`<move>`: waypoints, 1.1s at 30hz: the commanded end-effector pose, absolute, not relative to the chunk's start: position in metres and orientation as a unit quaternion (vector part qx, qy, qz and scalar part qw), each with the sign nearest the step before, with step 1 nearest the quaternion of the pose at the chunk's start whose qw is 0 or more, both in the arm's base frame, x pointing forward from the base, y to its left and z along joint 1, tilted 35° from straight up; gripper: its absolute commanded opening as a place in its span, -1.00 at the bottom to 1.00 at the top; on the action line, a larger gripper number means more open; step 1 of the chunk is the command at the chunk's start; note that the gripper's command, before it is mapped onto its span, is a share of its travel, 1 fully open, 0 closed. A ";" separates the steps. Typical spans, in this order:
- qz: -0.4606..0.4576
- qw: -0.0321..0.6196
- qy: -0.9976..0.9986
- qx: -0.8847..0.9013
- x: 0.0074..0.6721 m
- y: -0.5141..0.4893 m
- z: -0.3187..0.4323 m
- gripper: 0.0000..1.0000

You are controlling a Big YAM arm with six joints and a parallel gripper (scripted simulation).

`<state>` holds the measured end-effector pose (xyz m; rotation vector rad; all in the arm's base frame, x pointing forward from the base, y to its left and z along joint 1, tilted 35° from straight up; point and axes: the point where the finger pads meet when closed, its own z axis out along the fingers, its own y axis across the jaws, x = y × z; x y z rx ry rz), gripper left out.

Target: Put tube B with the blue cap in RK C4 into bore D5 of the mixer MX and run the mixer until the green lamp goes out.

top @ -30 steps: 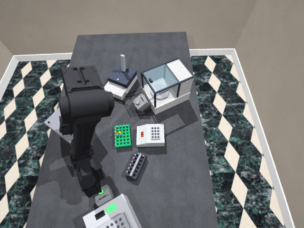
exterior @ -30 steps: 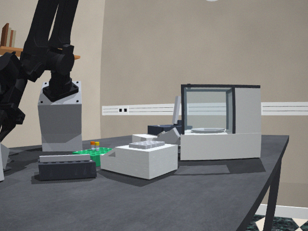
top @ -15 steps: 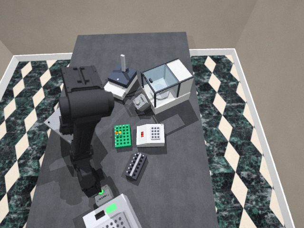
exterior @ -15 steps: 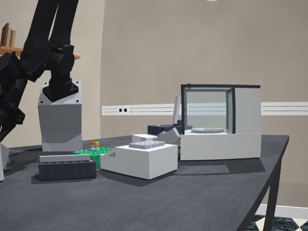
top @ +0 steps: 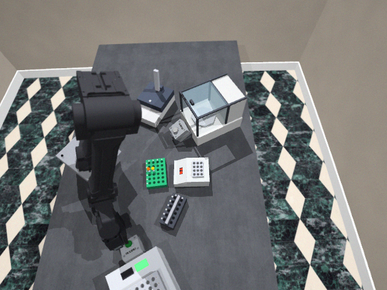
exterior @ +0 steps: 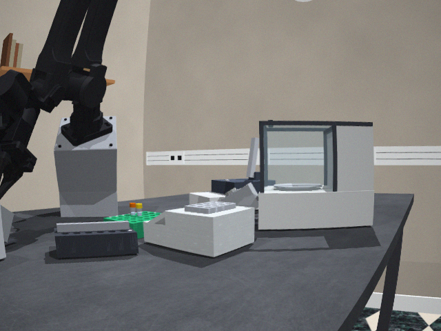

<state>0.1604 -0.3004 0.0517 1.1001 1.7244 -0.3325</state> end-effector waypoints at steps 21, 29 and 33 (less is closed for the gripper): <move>-0.144 0.506 0.719 0.454 0.136 -0.277 0.067 -1.00; -0.144 0.506 0.719 0.454 0.130 -0.270 0.072 -1.00; -0.144 0.506 0.719 0.454 0.126 -0.266 0.075 -1.00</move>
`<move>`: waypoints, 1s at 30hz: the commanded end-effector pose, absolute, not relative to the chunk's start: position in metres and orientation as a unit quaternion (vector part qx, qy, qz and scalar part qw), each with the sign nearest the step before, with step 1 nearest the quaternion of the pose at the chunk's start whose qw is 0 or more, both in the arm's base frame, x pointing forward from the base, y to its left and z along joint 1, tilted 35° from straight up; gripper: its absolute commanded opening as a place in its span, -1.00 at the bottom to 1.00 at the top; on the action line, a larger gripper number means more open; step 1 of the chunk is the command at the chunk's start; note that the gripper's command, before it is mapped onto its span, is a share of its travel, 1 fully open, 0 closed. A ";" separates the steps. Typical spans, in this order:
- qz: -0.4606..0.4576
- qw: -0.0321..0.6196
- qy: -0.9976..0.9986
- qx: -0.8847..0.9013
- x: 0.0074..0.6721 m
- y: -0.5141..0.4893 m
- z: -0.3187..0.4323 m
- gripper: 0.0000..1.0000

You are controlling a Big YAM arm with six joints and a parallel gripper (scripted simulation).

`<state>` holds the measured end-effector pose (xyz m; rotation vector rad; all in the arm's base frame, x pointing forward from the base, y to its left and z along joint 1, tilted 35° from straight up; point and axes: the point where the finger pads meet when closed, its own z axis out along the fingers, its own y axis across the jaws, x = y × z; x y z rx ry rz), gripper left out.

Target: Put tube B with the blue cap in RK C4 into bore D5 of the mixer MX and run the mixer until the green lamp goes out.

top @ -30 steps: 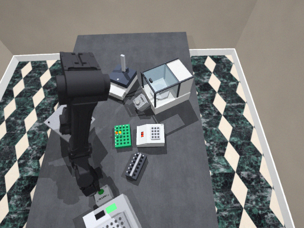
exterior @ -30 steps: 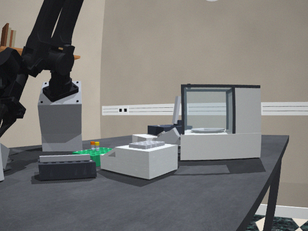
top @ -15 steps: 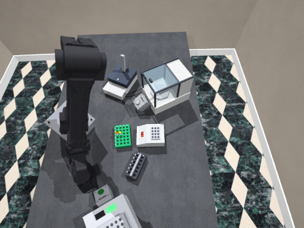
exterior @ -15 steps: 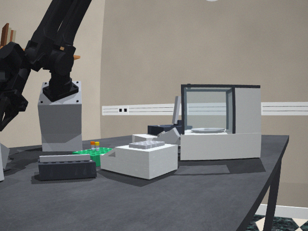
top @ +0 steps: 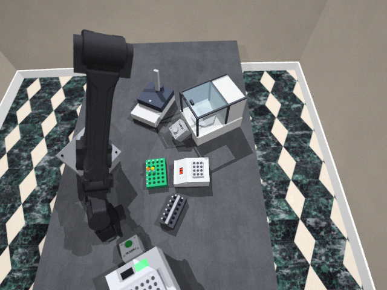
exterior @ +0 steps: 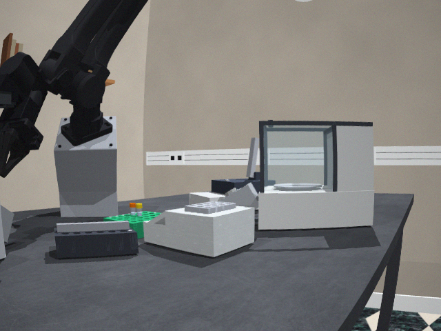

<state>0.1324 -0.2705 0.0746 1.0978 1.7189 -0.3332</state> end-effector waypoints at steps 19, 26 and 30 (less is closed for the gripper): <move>-0.144 0.506 0.719 0.454 0.110 -0.248 0.087 -1.00; -0.144 0.506 0.719 0.454 0.107 -0.244 0.090 -1.00; -0.143 0.507 0.720 0.452 0.108 -0.243 0.089 -1.00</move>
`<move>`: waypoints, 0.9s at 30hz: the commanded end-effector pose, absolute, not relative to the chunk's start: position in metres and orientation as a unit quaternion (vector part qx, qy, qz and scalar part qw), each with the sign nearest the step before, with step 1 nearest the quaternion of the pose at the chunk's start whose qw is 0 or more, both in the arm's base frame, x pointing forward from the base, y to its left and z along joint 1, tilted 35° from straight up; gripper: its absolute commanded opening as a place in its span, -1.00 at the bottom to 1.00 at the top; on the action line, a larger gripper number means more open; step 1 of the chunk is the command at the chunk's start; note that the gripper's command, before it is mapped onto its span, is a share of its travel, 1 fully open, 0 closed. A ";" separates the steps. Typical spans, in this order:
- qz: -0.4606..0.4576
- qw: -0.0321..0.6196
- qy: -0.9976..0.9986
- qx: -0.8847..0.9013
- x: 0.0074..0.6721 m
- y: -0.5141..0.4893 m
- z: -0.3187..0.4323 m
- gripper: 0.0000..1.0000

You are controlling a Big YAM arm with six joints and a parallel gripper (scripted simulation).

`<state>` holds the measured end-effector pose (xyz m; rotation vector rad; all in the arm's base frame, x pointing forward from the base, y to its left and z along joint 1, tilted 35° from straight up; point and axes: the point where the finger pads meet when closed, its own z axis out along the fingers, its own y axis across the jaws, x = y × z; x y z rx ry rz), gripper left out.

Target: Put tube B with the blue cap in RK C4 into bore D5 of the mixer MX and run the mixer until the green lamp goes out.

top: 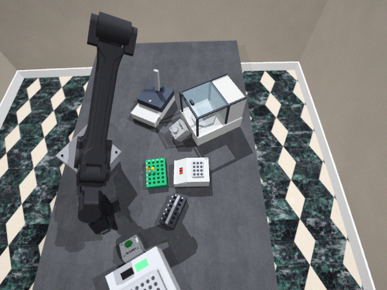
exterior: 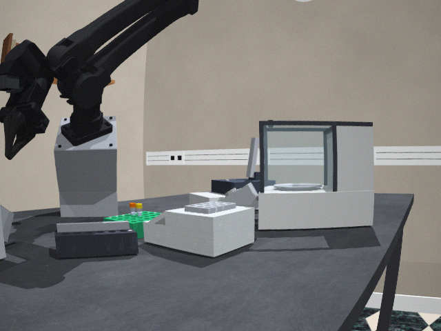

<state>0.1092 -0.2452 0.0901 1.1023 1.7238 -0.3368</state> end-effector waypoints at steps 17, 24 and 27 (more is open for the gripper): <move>-0.150 0.516 0.714 0.449 0.110 -0.252 0.101 -1.00; -0.150 0.516 0.714 0.449 0.110 -0.252 0.101 -1.00; -0.150 0.516 0.714 0.449 0.110 -0.252 0.101 -1.00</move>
